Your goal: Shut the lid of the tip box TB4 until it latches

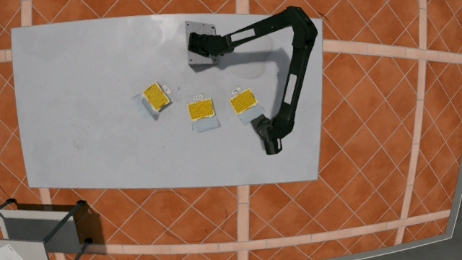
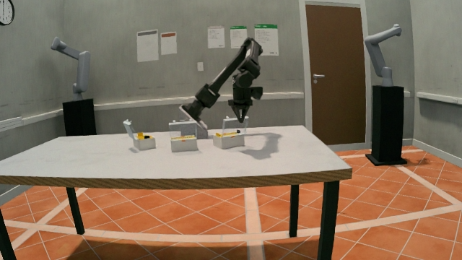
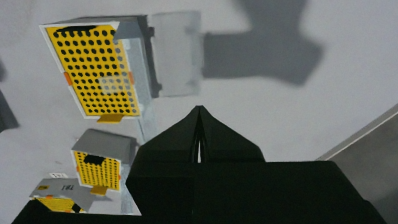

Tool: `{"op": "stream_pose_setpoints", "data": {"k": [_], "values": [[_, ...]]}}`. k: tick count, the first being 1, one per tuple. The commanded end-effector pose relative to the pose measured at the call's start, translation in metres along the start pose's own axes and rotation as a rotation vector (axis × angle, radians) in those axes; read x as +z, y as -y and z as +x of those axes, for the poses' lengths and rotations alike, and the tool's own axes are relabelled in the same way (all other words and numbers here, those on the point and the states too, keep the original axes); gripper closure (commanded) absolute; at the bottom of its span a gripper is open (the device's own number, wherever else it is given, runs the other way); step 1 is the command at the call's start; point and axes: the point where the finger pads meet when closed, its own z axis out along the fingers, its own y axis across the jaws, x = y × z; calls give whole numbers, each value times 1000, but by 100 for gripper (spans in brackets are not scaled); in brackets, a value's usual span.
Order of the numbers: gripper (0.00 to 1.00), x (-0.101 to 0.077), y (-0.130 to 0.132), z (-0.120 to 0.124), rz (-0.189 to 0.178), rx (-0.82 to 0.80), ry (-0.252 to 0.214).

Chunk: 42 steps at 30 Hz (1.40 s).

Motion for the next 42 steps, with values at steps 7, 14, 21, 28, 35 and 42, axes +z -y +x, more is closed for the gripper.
{"op": "stream_pose_setpoints", "data": {"k": [7, 14, 21, 28, 35, 42], "values": [[100, 8, 6, -2, -11, 1, 4], [100, 8, 6, -2, -11, 1, 4], [100, 8, 6, -2, -11, 1, 4], [100, 8, 6, -2, -11, 1, 4], [100, 8, -4, -2, -16, -3, 6], [100, -8, -12, 2, 18, -4, -7]]}}
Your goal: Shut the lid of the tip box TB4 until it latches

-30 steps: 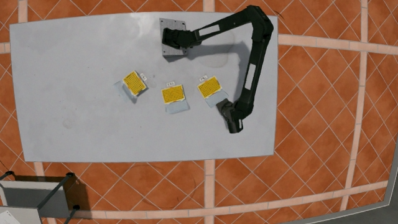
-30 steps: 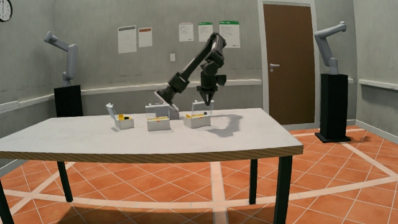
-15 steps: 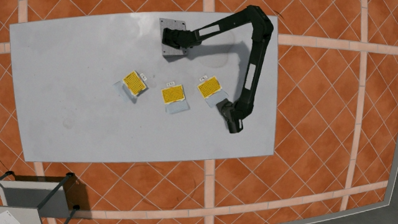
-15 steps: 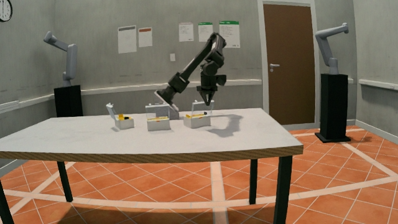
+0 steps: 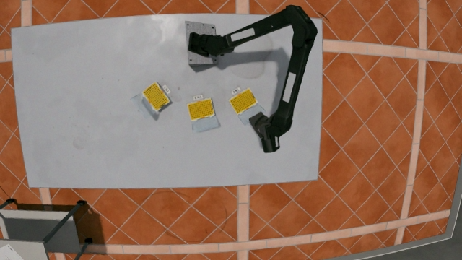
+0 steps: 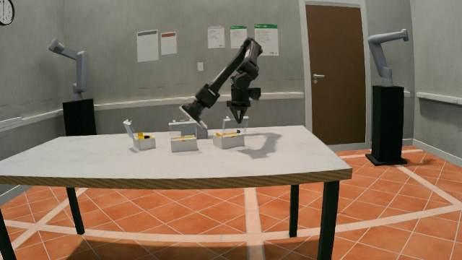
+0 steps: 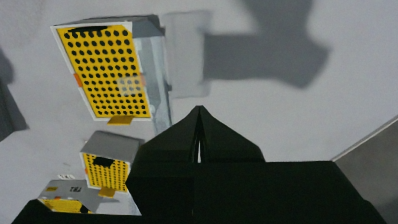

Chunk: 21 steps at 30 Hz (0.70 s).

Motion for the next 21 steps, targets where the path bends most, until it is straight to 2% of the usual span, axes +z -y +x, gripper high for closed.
{"op": "stream_pose_setpoints", "data": {"k": [1, 4, 5, 9, 21], "values": [[100, -13, 1, 1, 33, -20, -11], [100, -13, -1, 1, 32, -20, -11], [100, -11, 2, -7, 27, -42, -6], [100, -14, -8, 0, 28, -17, -9], [100, -15, -22, 0, 26, -14, -8]]}}
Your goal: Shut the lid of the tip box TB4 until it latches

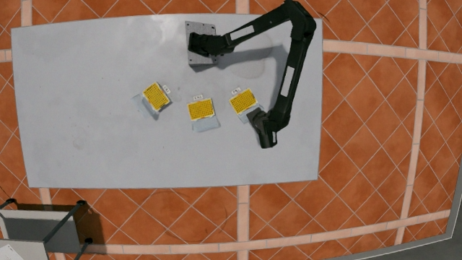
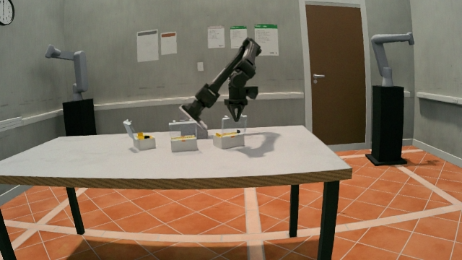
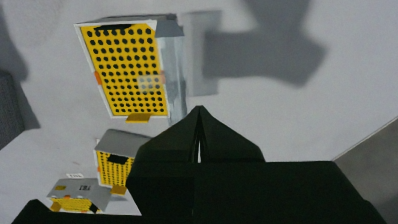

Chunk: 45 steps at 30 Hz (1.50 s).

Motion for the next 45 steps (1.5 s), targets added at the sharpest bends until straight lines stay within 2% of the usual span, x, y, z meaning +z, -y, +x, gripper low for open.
{"op": "stream_pose_setpoints", "data": {"k": [1, 4, 17, 18, 21, 45], "values": [[100, -5, 0, -3, 9, -24, 1], [100, -10, -5, 0, 19, -14, -4], [100, -11, -19, 0, 18, -14, -4], [100, -7, -19, -3, 10, -26, 1], [100, -12, -24, 0, 18, -14, -4], [100, -14, -54, 0, 17, -14, -3]]}}
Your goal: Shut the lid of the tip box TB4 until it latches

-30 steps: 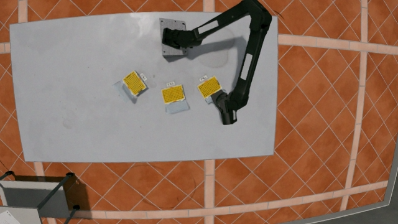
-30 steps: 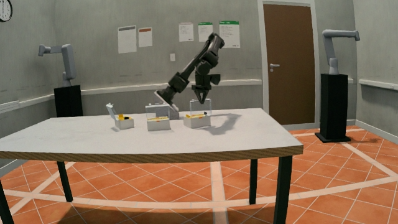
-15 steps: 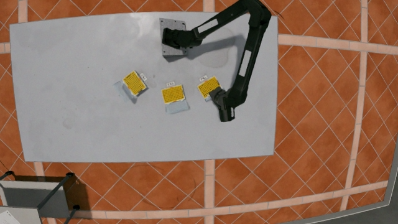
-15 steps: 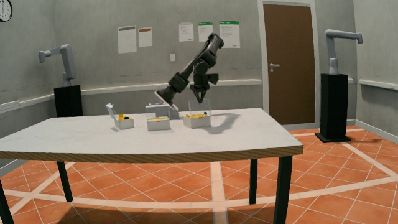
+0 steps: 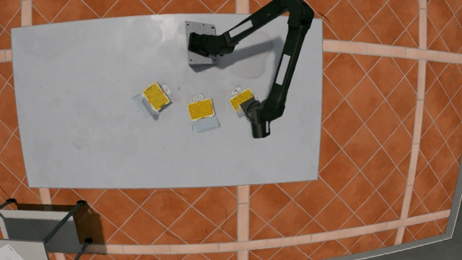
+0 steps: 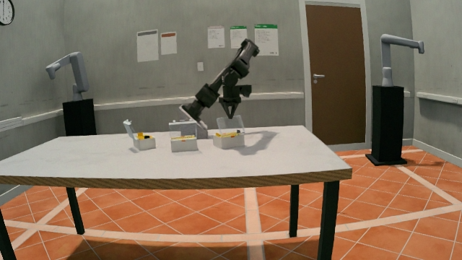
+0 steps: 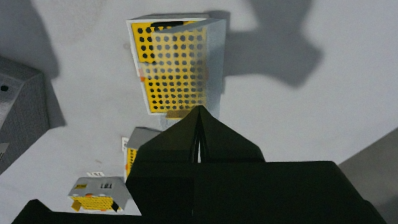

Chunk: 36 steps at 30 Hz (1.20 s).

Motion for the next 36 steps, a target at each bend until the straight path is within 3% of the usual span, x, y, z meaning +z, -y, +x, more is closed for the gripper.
{"op": "stream_pose_setpoints", "data": {"k": [1, 23, 24, 26, 36], "values": [[100, -8, -2, -1, 18, -18, -4], [100, -8, 4, -3, 20, -30, -6], [100, -19, 11, -2, 39, -40, -13], [100, -25, 12, -4, 45, -46, -15], [100, -46, 11, -4, 45, -47, -18]]}}
